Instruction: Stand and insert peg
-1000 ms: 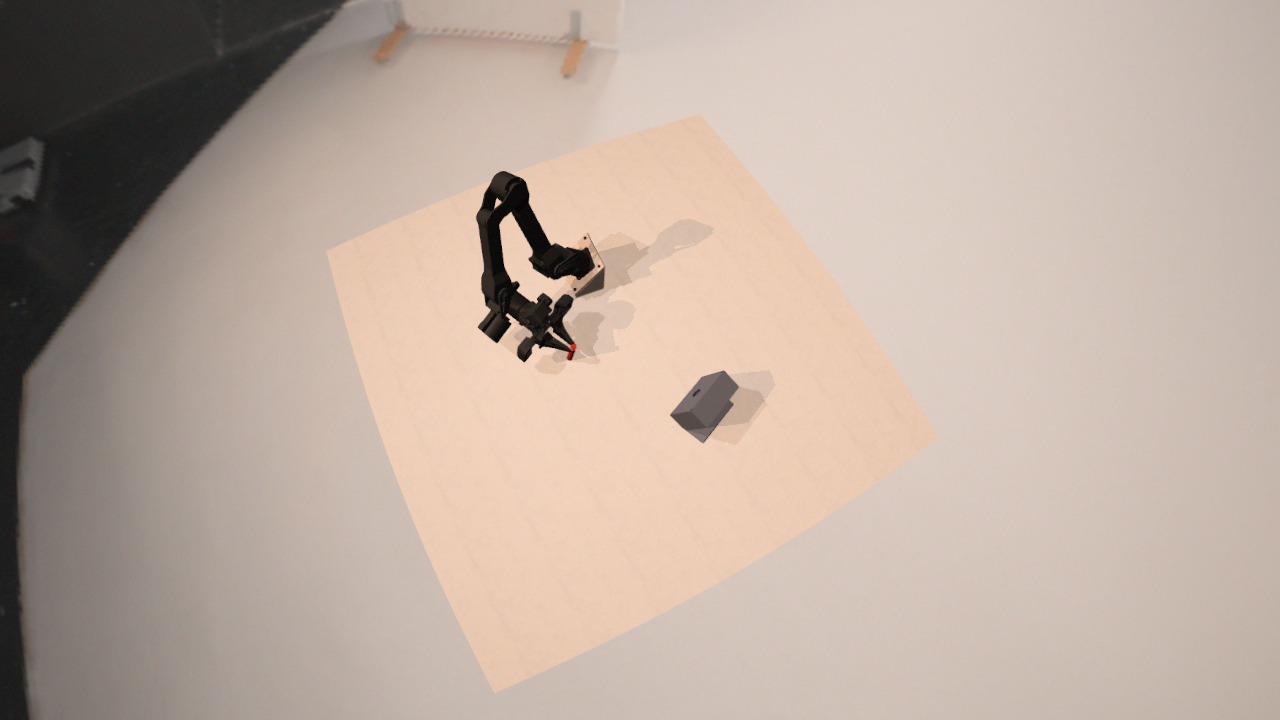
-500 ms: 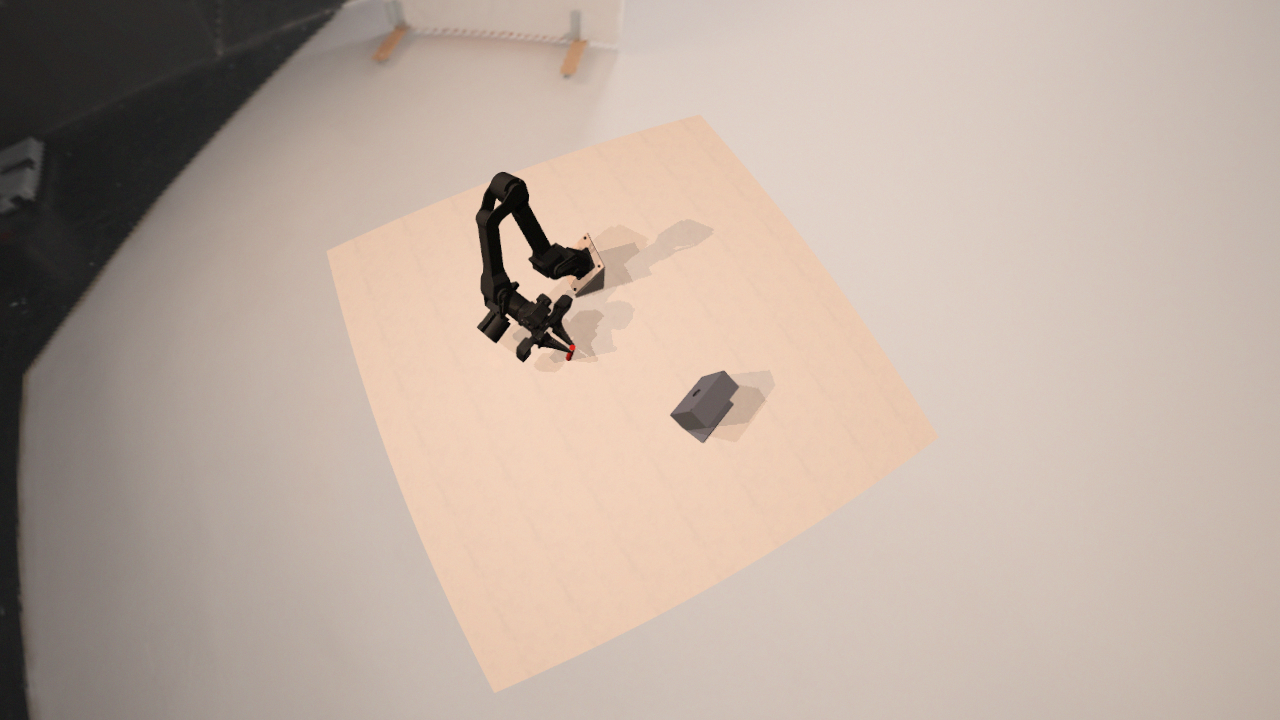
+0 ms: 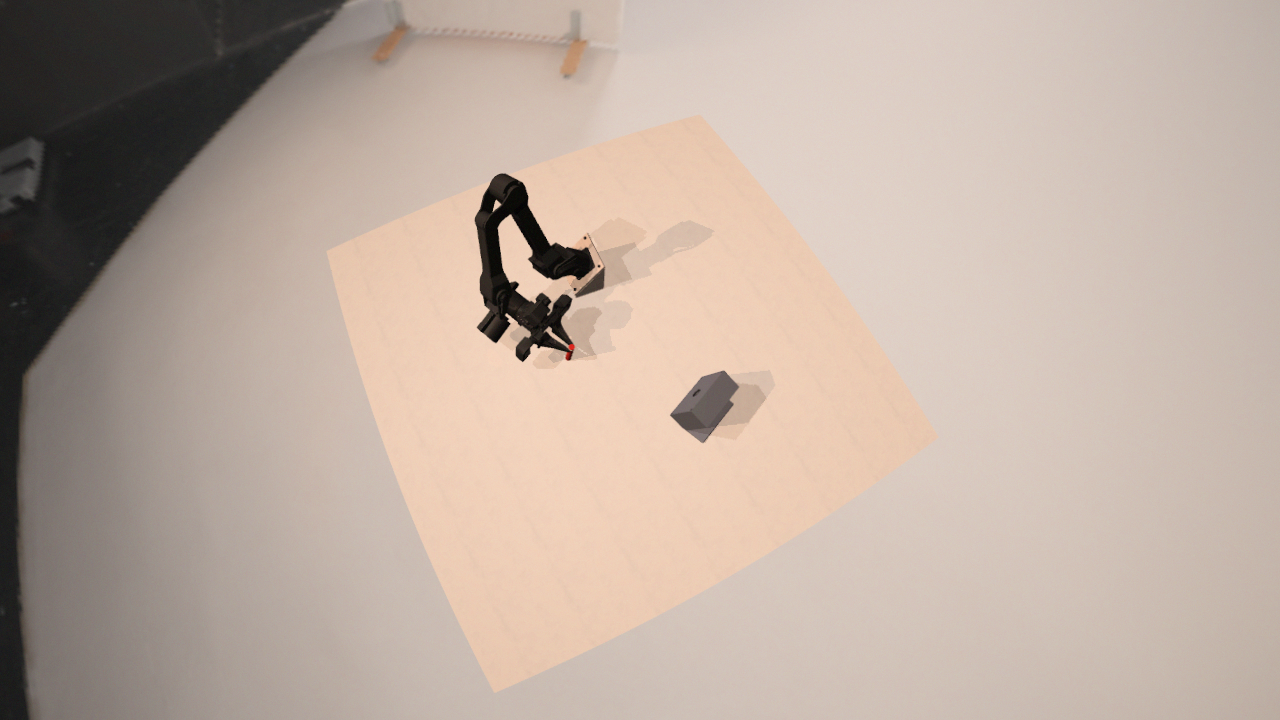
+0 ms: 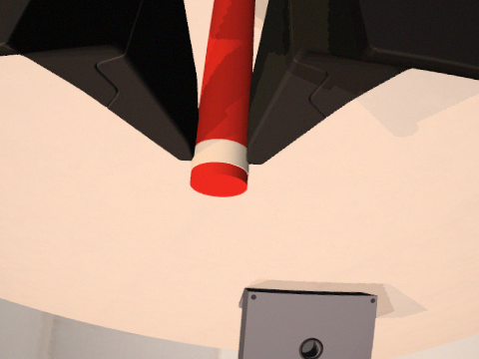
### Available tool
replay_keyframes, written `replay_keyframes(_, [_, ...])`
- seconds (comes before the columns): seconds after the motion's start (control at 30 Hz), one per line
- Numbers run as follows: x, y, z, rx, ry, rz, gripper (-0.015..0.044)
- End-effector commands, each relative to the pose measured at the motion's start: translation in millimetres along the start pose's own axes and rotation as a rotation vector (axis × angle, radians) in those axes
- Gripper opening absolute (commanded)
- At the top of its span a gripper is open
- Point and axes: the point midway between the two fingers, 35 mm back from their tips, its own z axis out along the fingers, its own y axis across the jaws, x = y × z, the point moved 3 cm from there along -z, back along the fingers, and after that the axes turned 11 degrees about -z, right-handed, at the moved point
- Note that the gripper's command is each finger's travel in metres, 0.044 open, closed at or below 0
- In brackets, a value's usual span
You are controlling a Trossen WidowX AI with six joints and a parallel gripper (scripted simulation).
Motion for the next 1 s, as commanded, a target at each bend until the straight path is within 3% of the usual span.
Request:
replay_keyframes(0.0, [1.8,0.4,-1.0,0.0,0.001,0.0,0.0049])
replay_keyframes(0.97, [4.9,2.4,-6.8,0.015,-0.032,-0.011,0.0049])
